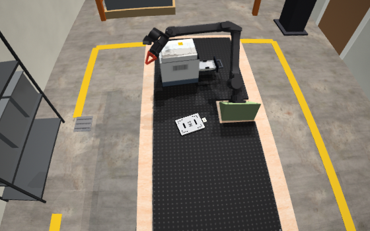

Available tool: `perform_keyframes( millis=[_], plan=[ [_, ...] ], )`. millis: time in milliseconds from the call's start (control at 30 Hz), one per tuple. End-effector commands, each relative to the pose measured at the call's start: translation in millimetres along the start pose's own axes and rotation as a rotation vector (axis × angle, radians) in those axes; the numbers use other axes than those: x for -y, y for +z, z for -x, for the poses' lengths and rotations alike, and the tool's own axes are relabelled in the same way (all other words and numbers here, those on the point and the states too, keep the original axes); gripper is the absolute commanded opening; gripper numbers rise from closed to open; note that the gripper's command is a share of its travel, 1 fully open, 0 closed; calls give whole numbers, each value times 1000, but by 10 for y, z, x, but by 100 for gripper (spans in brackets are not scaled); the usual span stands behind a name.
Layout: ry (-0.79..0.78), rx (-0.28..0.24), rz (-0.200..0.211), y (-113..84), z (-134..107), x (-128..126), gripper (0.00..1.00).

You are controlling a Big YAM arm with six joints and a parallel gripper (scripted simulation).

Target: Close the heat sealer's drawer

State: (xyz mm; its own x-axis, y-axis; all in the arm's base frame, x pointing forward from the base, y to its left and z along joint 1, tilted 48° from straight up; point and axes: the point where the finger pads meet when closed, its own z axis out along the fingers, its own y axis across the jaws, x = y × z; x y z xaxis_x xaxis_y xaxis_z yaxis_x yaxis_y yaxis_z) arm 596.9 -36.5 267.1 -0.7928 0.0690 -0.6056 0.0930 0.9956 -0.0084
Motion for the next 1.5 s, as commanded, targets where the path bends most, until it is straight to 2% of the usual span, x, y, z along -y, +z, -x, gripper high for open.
perform_keyframes(
  millis=[0, 100, 167, 233, 267, 300, 367, 400, 467, 500, 533, 633, 667, 733, 767, 800, 833, 867, 967, 1033, 1067, 1100, 1133, 1167, 1200, 1233, 1333, 1367, 1433, 1467],
  plan=[
    [14, 107, -4, -239, 214, -67, 45],
    [34, 186, -22, -337, 275, -61, 45],
    [34, 186, -22, -337, 275, -61, 45],
    [62, 228, -42, -561, 542, 173, 45],
    [56, 191, -42, -493, 481, 181, 45],
    [47, 175, -41, -438, 472, 189, 45],
    [37, 178, -42, -518, 516, 216, 45],
    [34, 190, -38, -621, 557, 198, 45],
    [16, 199, -21, -723, 600, 69, 45],
    [45, 266, -27, -817, 698, 50, 45],
    [53, 247, -37, -672, 482, 65, 45],
    [87, 326, -67, -774, 533, 176, 45],
    [103, 326, -84, -808, 548, 325, 45],
    [103, 326, -84, -808, 548, 325, 45],
    [100, 375, -72, -1034, 794, 285, 45],
    [97, 334, -74, -968, 725, 306, 45],
    [90, 316, -77, -900, 716, 334, 45],
    [87, 316, -82, -935, 731, 374, 45],
    [78, 341, -78, -1191, 812, 379, 45],
    [62, 343, -61, -1231, 830, 254, 45],
    [103, 395, -74, -1303, 904, 250, 45],
    [123, 403, -91, -1286, 859, 277, 45],
    [140, 385, -111, -1161, 696, 304, 45],
    [161, 385, -135, -1194, 694, 510, 45],
    [165, 410, -137, -1330, 807, 566, 45],
    [164, 406, -132, -1432, 850, 583, 45],
    [162, 396, -132, -1409, 843, 608, 45],
    [163, 405, -132, -1309, 715, 464, 45],
    [201, 445, -164, -1369, 720, 492, 45],
    [206, 445, -170, -1401, 721, 566, 45]
  ],
)
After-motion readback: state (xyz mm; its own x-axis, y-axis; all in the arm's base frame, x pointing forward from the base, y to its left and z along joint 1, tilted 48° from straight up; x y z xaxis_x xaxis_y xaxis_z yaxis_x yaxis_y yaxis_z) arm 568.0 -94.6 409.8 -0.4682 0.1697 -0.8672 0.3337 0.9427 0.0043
